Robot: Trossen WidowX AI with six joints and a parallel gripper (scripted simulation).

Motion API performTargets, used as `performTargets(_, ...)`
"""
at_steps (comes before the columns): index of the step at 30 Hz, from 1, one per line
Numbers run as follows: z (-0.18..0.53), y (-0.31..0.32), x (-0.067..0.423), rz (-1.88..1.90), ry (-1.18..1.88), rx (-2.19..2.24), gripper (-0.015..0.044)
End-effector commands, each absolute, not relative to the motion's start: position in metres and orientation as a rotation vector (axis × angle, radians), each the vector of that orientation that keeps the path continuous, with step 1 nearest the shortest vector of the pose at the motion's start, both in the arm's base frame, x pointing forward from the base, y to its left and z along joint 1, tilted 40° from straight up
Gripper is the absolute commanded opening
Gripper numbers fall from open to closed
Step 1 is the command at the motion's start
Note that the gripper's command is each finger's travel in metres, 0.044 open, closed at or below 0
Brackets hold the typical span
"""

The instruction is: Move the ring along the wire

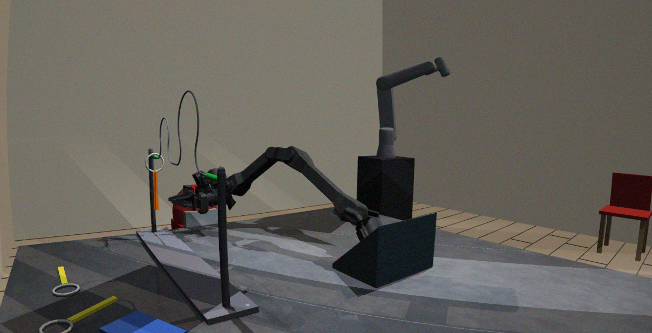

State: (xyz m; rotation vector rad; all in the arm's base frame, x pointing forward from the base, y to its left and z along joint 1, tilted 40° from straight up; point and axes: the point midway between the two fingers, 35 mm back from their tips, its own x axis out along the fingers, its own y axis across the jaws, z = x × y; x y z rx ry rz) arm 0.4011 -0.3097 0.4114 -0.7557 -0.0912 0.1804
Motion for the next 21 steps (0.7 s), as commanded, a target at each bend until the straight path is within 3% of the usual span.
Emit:
performTargets(1, 0.407, -0.314, 0.403, 0.171, -0.078, -0.738, 0.016)
performTargets(21, 0.409, -0.311, 0.432, 0.17, -0.08, -0.737, 0.016)
